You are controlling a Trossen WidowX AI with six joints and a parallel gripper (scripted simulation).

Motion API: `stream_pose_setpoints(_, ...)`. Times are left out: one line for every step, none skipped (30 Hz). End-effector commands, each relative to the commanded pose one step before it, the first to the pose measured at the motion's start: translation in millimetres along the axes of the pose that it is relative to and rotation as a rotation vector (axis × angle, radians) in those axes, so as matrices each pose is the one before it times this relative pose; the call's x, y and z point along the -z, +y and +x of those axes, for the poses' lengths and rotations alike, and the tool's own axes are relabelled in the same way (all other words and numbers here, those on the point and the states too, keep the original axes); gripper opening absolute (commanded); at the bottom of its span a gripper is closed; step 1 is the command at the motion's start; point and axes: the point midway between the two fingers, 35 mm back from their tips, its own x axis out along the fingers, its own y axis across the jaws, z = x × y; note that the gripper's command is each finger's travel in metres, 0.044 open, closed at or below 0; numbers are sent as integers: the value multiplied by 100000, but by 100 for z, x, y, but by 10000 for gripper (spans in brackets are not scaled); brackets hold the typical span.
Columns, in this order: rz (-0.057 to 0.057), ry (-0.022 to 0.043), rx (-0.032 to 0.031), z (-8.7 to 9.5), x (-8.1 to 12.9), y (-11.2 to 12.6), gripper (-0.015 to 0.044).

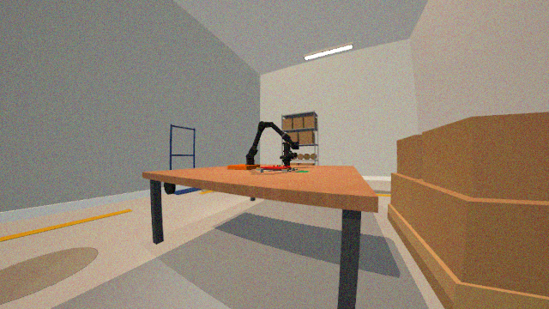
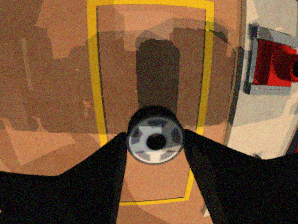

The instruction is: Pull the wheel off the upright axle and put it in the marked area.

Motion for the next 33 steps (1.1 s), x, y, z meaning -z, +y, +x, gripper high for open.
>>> stream_pose_setpoints(-39,-40,-9,-51,-9,5,210)
stream_pose_setpoints(0,0,0,0,0,0,236)
stream_pose_setpoints(0,0,0,0,0,0,263)
stream_pose_setpoints(14,-15,-13,-187,-17,7,289)
stream_pose_setpoints(29,-32,-27,-388,-32,13,300)
stream_pose_setpoints(46,-50,-42,-628,-41,17,300)
stream_pose_setpoints(53,-57,-49,-735,-32,13,300)
stream_pose_setpoints(64,-66,-58,-889,-16,6,300)
stream_pose_setpoints(78,-78,-69,-1091,15,-8,300)
stream_pose_setpoints(79,-75,-68,-1110,54,-25,300)
stream_pose_setpoints(50,-46,-42,-703,54,-24,300)
stream_pose_setpoints(17,-15,-14,-235,21,-10,300)
stream_pose_setpoints(0,0,0,0,0,0,300)
stream_pose_setpoints(0,0,0,0,0,0,300)
stream_pose_setpoints(0,0,0,0,0,0,300)
stream_pose_setpoints(-380,-5,180,703,-9,-13,326)
stream_pose_setpoints(17,25,3,-312,338,-148,352)
stream_pose_setpoints(28,42,5,-505,570,-249,379)
stream_pose_setpoints(35,53,6,-602,722,-316,405)
stream_pose_setpoints(35,54,7,-573,736,-322,431)
stream_pose_setpoints(35,55,7,-543,747,-327,440)
stream_pose_setpoints(35,56,7,-512,758,-332,440)
stream_pose_setpoints(35,57,8,-482,767,-336,440)
stream_pose_setpoints(35,57,8,-451,775,-340,440)
stream_pose_setpoints(35,58,8,-420,782,-343,440)
stream_pose_setpoints(35,58,9,-387,784,-345,440)
stream_pose_setpoints(28,47,7,-289,637,-280,440)
stream_pose_setpoints(17,28,4,-164,383,-169,440)
stream_pose_setpoints(6,10,1,-53,128,-56,440)
stream_pose_setpoints(0,0,0,0,0,0,440)
stream_pose_setpoints(0,0,0,0,0,0,440)
stream_pose_setpoints(0,0,0,0,0,0,440)
stream_pose_setpoints(0,0,0,0,0,0,440)
